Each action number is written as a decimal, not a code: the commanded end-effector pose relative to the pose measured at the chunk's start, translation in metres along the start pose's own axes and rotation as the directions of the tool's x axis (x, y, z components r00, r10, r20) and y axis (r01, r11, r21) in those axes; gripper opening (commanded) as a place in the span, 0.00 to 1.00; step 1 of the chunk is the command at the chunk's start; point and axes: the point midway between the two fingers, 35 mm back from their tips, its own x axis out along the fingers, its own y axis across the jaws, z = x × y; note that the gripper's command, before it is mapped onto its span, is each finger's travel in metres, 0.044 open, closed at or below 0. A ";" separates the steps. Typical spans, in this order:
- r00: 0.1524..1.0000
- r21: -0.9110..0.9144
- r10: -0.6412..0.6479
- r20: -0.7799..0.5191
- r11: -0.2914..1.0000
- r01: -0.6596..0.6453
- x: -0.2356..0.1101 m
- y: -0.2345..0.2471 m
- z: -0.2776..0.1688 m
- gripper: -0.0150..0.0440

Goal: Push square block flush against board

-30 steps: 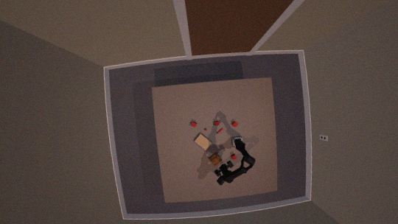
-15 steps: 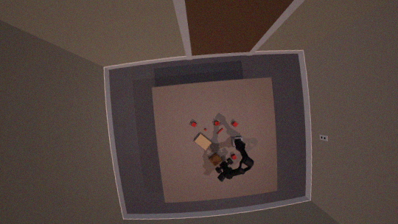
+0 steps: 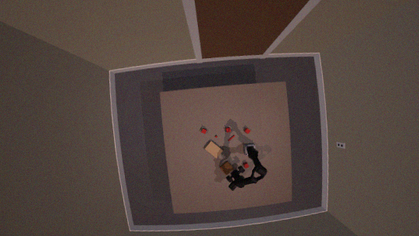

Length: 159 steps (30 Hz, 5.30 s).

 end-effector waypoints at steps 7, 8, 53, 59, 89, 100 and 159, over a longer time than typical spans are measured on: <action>1.000 -0.002 -0.002 0.002 1.000 0.002 0.000 -0.001 -0.008 0.25; 1.000 -0.002 -0.002 0.002 1.000 0.002 0.000 -0.001 -0.009 0.25; 1.000 -0.002 -0.002 -0.001 1.000 0.002 0.000 -0.005 -0.041 0.25; 1.000 -0.002 -0.002 -0.002 1.000 0.002 0.000 -0.005 -0.045 0.25; 1.000 -0.002 -0.002 -0.002 1.000 0.002 0.000 -0.008 -0.052 0.25; 1.000 -0.002 -0.002 -0.001 1.000 0.002 0.000 -0.008 -0.034 0.25; 1.000 0.864 -0.013 0.000 0.504 0.006 -0.062 -0.092 -0.054 0.25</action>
